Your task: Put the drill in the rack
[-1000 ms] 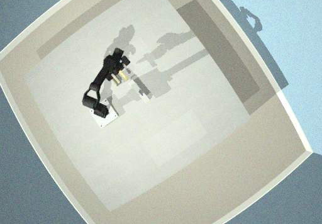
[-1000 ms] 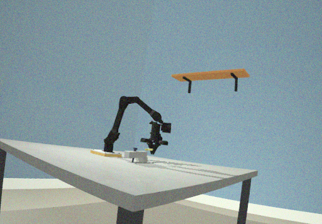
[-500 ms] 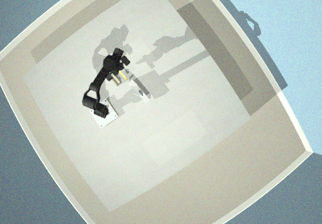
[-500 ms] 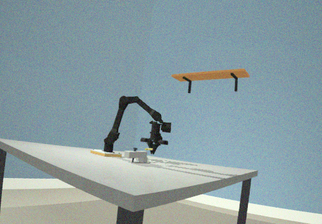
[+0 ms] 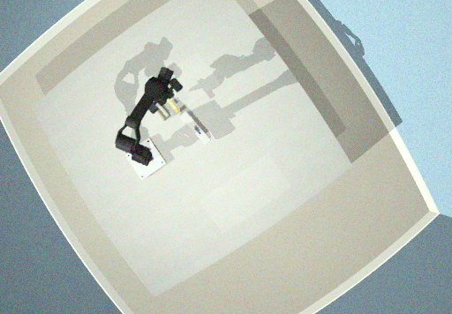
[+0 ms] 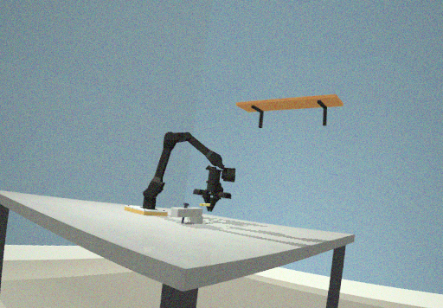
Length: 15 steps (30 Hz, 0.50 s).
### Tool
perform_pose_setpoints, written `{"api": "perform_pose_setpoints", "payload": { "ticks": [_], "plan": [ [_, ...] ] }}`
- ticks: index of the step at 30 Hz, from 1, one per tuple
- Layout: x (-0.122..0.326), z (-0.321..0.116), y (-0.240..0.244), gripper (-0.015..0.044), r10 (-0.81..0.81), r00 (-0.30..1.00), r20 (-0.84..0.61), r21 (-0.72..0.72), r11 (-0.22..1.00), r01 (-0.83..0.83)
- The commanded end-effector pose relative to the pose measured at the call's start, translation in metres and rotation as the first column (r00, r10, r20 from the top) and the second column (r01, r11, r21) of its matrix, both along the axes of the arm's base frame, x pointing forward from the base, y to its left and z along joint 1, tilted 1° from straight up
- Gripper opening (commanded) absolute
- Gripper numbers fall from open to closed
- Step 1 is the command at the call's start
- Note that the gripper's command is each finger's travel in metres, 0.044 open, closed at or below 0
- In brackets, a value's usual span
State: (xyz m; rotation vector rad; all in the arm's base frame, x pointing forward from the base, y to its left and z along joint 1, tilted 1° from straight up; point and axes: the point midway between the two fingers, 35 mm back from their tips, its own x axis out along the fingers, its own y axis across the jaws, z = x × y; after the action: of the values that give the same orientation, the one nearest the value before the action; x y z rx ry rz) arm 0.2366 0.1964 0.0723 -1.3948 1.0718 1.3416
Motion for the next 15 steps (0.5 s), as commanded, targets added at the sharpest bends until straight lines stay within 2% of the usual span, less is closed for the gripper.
{"api": "perform_pose_setpoints", "payload": {
  "ticks": [1,15],
  "plan": [
    [0.0014,0.0028,0.0013,0.0000,-0.001,1.000,0.005,0.005,1.000,0.001],
    [0.0016,0.0043,0.0015,0.0000,-0.001,1.000,0.005,0.005,1.000,0.001]
  ]
}}
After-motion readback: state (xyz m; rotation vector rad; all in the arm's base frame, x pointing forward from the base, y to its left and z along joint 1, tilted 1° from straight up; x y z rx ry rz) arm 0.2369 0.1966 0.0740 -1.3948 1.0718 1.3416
